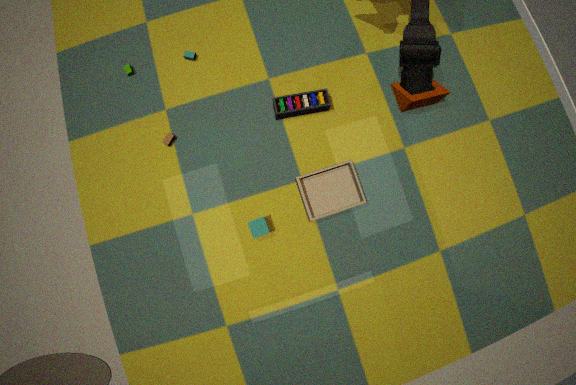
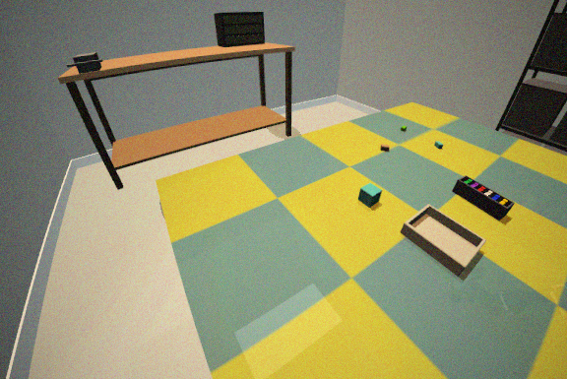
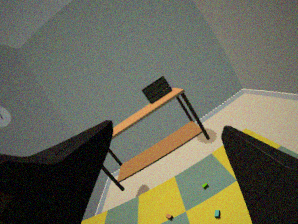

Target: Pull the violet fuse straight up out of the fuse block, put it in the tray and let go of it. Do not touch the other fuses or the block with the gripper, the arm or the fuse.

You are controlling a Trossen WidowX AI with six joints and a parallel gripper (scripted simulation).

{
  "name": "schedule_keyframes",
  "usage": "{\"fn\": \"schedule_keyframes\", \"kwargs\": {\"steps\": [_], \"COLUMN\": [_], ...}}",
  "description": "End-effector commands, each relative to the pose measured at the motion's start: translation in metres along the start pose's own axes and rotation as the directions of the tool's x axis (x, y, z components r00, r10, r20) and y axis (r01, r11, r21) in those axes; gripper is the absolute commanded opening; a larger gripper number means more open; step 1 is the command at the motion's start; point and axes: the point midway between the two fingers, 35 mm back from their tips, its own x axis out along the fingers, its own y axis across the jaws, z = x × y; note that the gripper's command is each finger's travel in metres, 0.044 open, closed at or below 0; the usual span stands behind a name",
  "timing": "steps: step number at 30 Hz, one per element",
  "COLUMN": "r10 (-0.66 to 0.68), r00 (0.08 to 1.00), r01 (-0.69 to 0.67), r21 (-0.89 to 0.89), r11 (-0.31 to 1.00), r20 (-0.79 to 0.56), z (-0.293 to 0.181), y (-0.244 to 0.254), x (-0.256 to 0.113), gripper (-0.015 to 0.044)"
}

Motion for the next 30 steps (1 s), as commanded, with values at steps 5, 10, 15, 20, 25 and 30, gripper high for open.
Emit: {"fn": "schedule_keyframes", "kwargs": {"steps": [5, 10, 15, 20, 25, 30], "r10": [0.001, -0.007, -0.071, -0.183, -0.328, -0.471], "r00": [0.996, 0.957, 0.856, 0.682, 0.435, 0.138], "r01": [-0.023, -0.154, -0.366, -0.615, -0.841, -0.98], "r21": [-0.242, -0.526, -0.696, -0.691, -0.508, -0.189], "r11": [0.97, 0.836, 0.617, 0.38, 0.184, 0.062], "r20": [-0.092, -0.29, -0.513, -0.708, -0.838, -0.871], "z": [-0.043, -0.116, -0.202, -0.288, -0.364, -0.421], "y": [0.029, 0.058, 0.067, 0.055, 0.025, -0.012], "x": [0.027, 0.054, 0.071, 0.071, 0.054, 0.022], "gripper": [0.0269, 0.0138, 0.0067, 0.0067, 0.0067, 0.0067]}}
